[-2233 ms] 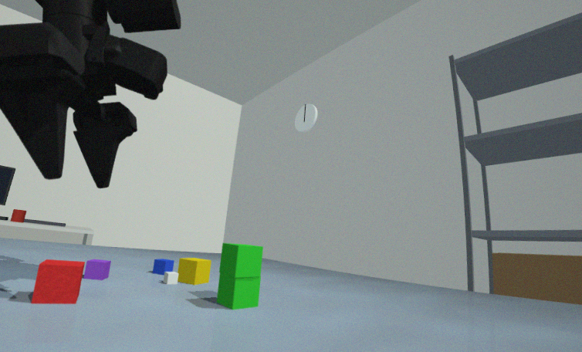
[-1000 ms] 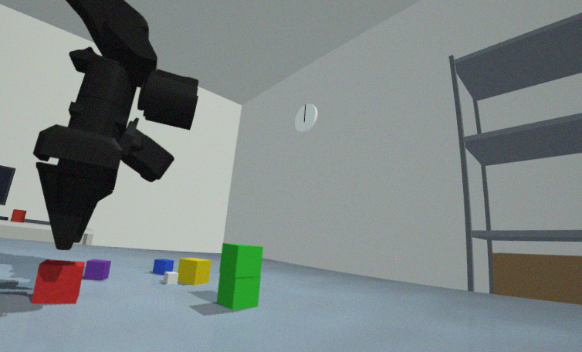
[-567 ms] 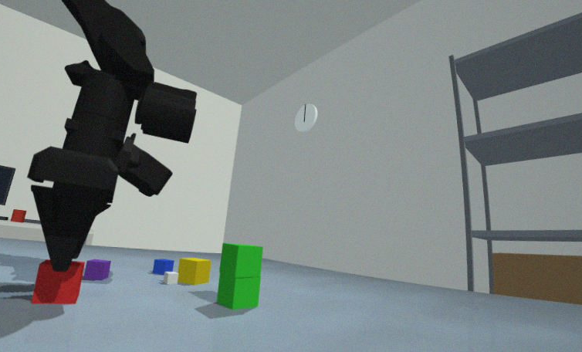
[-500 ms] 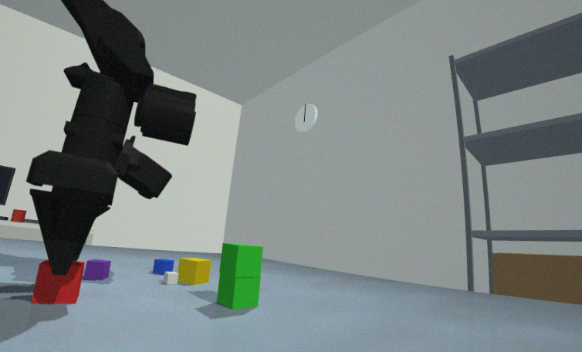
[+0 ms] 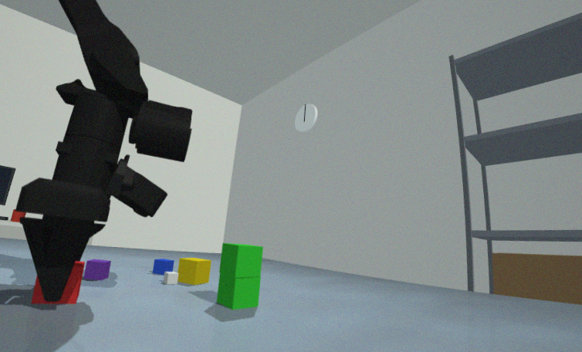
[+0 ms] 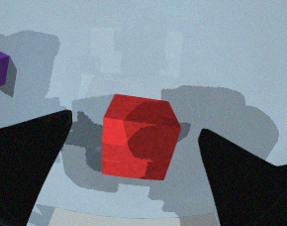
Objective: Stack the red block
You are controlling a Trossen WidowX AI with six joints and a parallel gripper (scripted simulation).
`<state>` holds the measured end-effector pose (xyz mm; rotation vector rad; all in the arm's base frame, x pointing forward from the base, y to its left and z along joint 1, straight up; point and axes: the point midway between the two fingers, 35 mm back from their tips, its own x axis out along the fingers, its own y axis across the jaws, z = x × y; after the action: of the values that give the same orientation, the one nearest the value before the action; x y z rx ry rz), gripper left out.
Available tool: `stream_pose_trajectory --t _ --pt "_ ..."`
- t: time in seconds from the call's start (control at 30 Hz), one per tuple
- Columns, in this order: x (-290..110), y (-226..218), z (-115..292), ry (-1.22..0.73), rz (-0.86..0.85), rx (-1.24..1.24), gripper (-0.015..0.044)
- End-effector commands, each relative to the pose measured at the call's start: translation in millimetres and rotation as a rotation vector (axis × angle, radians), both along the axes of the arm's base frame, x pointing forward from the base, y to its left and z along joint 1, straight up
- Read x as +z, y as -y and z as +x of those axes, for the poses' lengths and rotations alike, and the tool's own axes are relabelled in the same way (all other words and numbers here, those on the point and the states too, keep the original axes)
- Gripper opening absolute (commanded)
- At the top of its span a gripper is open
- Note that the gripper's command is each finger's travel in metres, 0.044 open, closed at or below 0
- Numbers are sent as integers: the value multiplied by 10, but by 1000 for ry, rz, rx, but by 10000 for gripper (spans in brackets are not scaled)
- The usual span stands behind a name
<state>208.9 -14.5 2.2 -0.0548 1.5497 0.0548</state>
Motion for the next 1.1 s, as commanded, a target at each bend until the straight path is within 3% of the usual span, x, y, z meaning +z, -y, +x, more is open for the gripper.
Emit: stream_pose_trajectory --t 0.0,0.43,0.8,1.07 --pt "-37 4 -14 -3 -3 4 440" --pt "-33 4 -14 -3 -3 4 440" --pt "-33 4 -14 -3 -3 4 151" --pt "-24 4 -14 -3 -3 4 78"
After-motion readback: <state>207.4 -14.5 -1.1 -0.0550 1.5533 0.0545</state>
